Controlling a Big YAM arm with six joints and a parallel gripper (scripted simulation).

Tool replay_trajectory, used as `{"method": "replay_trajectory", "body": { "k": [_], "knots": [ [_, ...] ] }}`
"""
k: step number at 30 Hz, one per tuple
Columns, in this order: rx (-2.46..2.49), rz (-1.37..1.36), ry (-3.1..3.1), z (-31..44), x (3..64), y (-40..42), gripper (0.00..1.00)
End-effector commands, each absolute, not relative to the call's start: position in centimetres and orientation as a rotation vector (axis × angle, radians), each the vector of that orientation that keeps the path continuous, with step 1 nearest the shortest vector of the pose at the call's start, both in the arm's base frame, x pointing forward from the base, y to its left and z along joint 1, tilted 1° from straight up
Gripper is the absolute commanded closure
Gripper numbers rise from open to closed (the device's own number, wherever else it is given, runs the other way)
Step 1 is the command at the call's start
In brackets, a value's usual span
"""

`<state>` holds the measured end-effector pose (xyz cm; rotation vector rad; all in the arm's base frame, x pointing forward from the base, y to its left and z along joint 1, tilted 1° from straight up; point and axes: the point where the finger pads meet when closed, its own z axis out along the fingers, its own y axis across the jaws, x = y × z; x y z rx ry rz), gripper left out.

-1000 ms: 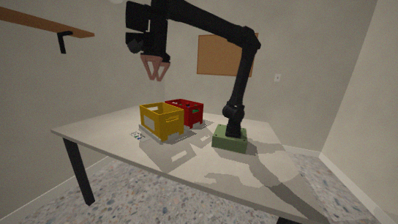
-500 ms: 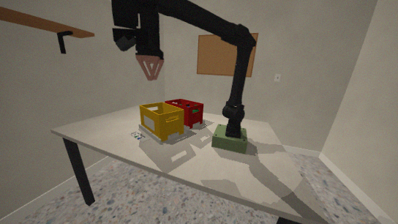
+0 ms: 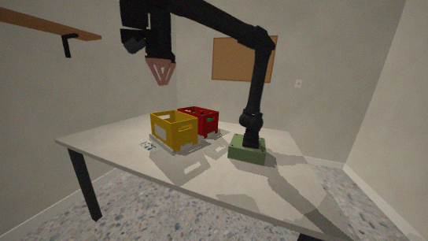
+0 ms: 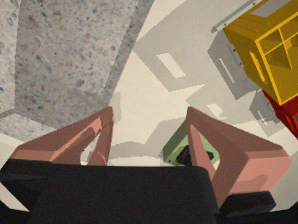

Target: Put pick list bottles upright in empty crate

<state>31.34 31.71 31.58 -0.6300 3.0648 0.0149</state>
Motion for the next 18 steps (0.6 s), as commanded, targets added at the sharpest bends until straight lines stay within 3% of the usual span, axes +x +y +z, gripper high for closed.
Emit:
{"method": "replay_trajectory", "body": {
  "k": [1, 18],
  "knots": [
    [-0.634, 0.070, 3.010, 34.4, 32.1, 32.2, 0.39],
    [-1.211, 0.023, 2.844, 30.9, 39.3, 30.5, 0.39]
  ]
}}
